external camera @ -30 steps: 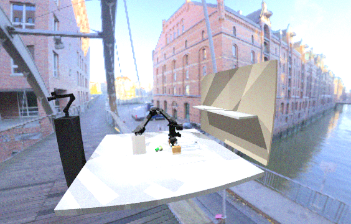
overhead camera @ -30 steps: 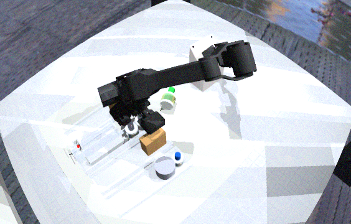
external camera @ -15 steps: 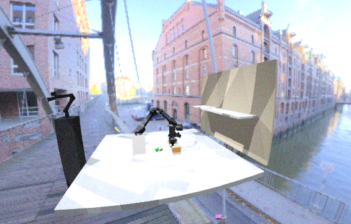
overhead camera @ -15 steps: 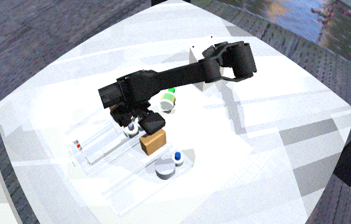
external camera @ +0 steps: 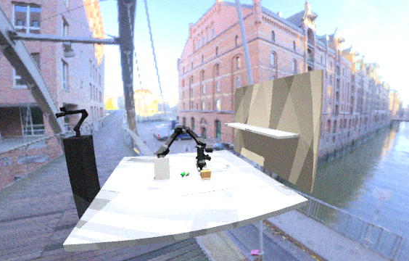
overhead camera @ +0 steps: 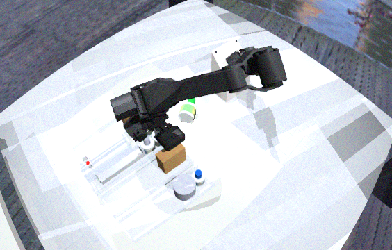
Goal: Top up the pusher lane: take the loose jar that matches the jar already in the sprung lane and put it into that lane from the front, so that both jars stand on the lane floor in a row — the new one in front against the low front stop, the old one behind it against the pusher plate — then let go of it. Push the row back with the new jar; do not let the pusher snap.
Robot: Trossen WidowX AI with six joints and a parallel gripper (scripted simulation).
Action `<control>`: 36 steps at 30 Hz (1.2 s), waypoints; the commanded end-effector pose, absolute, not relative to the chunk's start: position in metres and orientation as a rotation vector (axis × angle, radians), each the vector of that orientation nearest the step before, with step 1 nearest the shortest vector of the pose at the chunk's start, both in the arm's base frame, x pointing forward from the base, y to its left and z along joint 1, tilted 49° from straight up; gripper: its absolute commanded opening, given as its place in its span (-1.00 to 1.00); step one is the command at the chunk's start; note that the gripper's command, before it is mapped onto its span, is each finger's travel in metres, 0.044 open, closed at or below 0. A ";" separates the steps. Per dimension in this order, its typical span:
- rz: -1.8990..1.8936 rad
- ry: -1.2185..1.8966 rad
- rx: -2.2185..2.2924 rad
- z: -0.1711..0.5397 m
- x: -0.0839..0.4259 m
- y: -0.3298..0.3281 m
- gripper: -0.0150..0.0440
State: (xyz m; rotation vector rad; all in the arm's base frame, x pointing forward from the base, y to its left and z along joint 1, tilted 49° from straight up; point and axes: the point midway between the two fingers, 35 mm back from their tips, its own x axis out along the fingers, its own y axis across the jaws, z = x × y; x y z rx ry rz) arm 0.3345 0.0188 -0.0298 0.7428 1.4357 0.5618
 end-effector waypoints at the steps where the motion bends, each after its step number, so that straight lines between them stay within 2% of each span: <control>1: 0.568 1.427 0.744 -0.029 0.336 0.020 -0.49; 36: 0.567 1.427 0.744 -0.030 0.328 0.020 -0.49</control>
